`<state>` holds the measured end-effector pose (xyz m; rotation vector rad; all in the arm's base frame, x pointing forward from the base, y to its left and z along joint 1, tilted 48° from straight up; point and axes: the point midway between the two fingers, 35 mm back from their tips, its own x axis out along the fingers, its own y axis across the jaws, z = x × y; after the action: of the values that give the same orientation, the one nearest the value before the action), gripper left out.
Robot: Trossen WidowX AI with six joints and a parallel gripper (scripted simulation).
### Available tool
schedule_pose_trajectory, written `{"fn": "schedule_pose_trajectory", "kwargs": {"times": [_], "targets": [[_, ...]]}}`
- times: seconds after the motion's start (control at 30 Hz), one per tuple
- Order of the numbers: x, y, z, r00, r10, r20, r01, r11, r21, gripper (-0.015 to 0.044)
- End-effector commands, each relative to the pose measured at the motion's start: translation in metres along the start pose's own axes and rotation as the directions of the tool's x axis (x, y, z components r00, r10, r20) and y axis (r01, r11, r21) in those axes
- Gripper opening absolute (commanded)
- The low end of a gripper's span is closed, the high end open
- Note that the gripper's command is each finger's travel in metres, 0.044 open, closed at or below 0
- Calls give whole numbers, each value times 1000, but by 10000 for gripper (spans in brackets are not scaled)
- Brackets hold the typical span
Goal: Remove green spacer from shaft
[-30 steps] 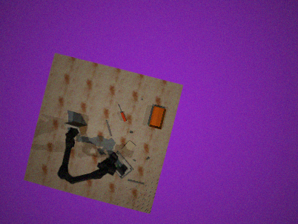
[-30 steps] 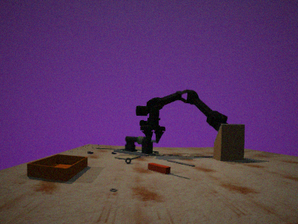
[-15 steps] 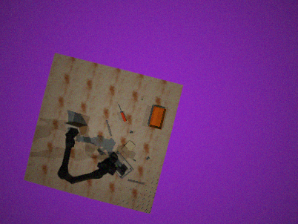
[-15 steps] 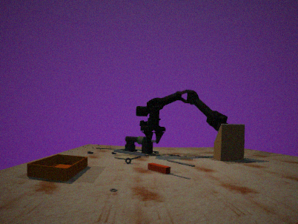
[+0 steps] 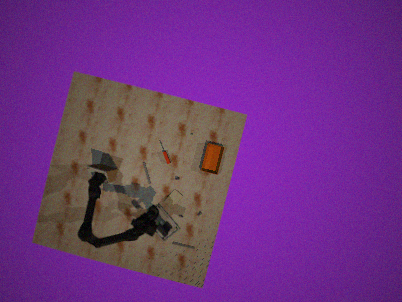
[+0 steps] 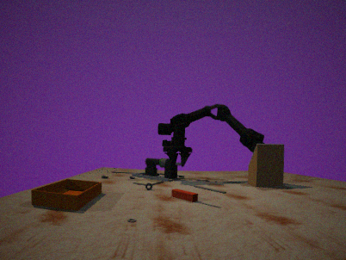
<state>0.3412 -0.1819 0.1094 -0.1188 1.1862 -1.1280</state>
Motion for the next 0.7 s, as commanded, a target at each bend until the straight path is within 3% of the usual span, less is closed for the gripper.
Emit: {"fn": "schedule_pose_trajectory", "kwargs": {"times": [0.0, 0.67], "targets": [[1, 0, -1, 1000, -2, 0, 2, 1000, -5, 440], [19, 0, -1, 1000, -2, 0, 2, 1000, -5, 440]]}}
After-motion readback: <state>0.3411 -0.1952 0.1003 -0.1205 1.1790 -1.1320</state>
